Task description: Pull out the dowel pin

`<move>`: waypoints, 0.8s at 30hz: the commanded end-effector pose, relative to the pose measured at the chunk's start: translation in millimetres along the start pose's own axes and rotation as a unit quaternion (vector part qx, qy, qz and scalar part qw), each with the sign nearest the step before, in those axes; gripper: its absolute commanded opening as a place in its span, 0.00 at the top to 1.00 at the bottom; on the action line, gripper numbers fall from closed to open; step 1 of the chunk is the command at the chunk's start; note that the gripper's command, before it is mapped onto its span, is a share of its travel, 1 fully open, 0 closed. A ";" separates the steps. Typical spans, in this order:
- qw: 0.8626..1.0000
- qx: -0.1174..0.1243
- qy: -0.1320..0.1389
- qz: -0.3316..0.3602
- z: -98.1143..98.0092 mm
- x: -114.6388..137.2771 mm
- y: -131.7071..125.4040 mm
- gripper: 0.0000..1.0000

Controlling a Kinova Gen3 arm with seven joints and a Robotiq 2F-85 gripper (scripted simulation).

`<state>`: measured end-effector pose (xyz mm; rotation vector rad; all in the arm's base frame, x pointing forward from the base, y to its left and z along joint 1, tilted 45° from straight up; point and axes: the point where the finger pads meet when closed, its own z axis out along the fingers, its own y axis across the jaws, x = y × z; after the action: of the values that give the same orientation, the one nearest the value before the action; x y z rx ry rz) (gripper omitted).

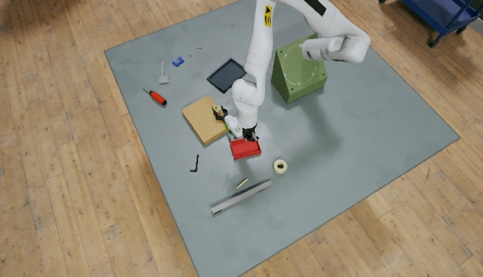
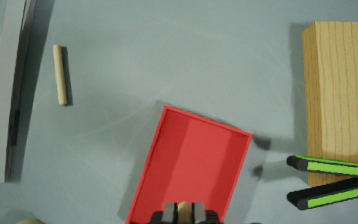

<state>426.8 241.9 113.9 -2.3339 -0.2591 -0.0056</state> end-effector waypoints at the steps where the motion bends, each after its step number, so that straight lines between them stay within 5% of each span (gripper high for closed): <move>1: 1.000 0.000 0.001 0.000 -0.5 0.5 0.1 0.90; 24: 1.000 -0.002 0.001 0.001 5.4 0.7 0.2 0.90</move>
<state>426.6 245.5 110.4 -2.3369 -0.2575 -0.0062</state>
